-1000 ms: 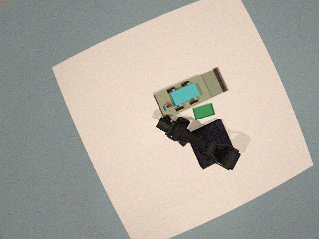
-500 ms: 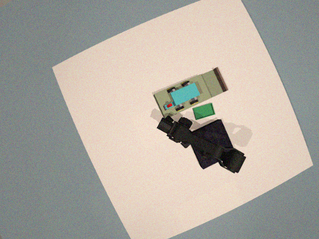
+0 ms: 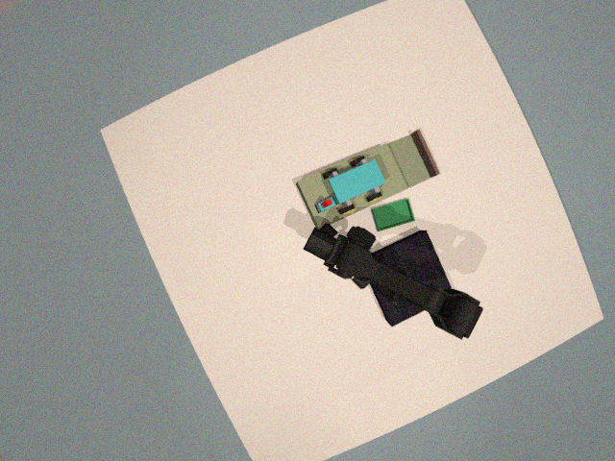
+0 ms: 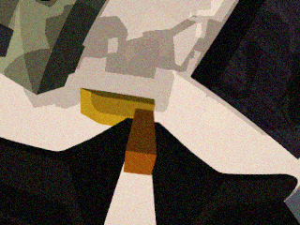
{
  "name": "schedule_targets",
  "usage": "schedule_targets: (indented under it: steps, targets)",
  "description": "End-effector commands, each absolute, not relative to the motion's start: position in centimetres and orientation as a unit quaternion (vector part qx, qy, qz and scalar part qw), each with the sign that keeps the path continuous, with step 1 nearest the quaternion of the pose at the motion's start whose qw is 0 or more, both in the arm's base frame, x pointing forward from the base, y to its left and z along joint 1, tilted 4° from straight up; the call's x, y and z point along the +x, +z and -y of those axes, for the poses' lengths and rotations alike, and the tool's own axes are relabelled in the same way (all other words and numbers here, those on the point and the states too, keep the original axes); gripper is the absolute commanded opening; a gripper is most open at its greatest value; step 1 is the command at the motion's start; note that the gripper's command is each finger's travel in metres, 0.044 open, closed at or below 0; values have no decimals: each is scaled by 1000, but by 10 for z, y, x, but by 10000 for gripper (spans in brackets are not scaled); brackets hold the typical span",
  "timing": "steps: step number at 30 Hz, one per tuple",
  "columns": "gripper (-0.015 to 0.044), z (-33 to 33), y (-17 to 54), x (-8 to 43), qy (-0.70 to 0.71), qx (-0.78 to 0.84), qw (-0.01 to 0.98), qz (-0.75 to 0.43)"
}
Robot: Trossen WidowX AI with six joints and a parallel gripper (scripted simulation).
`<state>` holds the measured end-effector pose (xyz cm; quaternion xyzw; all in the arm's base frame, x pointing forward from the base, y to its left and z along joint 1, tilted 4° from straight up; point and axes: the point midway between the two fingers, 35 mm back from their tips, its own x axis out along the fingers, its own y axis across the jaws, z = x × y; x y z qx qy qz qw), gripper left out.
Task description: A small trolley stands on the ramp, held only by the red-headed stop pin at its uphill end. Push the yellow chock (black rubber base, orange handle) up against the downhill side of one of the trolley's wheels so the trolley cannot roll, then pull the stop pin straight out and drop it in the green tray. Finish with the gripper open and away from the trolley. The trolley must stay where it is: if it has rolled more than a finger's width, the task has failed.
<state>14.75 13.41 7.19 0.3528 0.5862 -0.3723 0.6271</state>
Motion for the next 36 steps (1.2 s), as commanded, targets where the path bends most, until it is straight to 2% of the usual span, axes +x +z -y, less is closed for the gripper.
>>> schedule_targets:
  steps: [1,27,36]
  targets:
    - [0,-137,87,148,-367,361,627,-585]
    - [0,-146,143,152,-365,359,628,-586]
    - [0,-146,143,152,-282,270,671,-630]
